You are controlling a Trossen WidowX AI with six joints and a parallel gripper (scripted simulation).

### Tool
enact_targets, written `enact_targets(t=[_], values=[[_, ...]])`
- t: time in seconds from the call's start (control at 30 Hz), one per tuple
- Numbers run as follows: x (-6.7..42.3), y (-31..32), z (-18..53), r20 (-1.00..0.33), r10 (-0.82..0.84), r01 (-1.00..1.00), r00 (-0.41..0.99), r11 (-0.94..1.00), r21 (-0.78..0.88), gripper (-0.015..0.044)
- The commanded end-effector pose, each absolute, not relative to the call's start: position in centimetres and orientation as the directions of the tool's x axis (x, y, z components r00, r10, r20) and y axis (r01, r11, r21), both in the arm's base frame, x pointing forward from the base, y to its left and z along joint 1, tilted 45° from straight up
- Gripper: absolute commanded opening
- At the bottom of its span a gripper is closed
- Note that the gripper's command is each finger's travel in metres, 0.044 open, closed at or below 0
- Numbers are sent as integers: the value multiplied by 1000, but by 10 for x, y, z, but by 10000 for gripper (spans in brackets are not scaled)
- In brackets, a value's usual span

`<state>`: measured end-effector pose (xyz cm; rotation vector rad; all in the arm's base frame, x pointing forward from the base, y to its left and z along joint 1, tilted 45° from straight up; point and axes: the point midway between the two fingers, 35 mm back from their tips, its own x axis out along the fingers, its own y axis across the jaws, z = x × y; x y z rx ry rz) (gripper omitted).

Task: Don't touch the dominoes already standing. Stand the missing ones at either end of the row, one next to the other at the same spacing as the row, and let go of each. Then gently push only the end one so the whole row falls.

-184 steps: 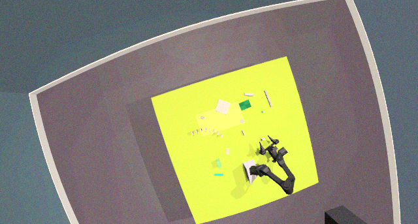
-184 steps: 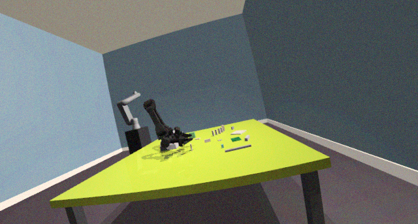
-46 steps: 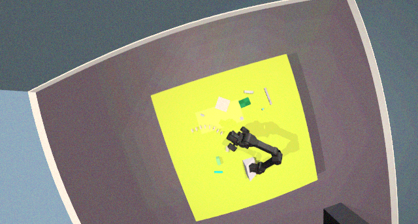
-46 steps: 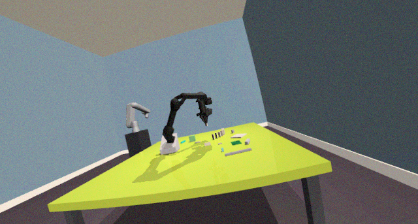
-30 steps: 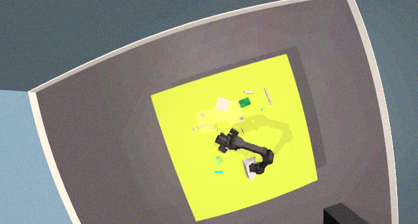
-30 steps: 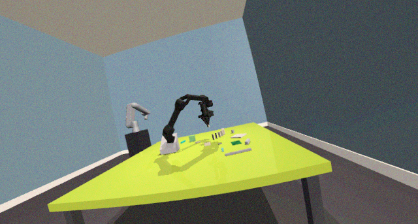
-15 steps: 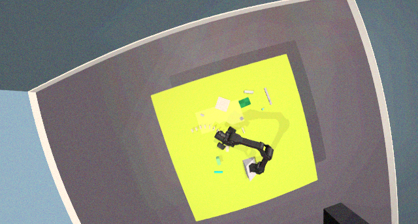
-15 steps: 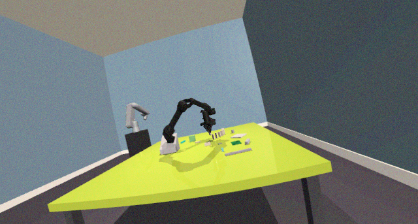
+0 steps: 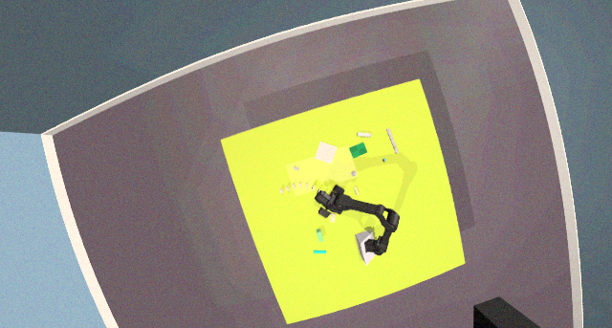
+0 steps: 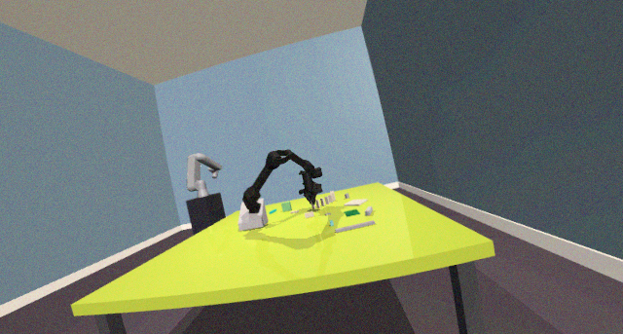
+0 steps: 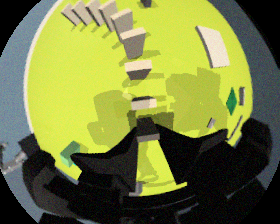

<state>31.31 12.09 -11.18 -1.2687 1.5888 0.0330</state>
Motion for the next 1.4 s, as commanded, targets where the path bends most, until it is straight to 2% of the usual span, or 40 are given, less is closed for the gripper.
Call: enact_targets(t=[0.0,0.07,0.5,0.63,0.9,1.2,1.37], values=[[313,120,-113,-711,-692,-724,121,429,-540,107],[313,120,-113,-711,-692,-724,121,429,-540,107],[313,120,-113,-711,-692,-724,121,429,-540,440],[314,128,-107,-713,-691,-724,121,430,-539,440],[298,208,-25,-717,-687,-723,116,437,-535,440],[296,211,-21,-717,-688,-715,115,444,-541,440],[266,197,-46,-717,-687,-475,116,596,-648,440]])
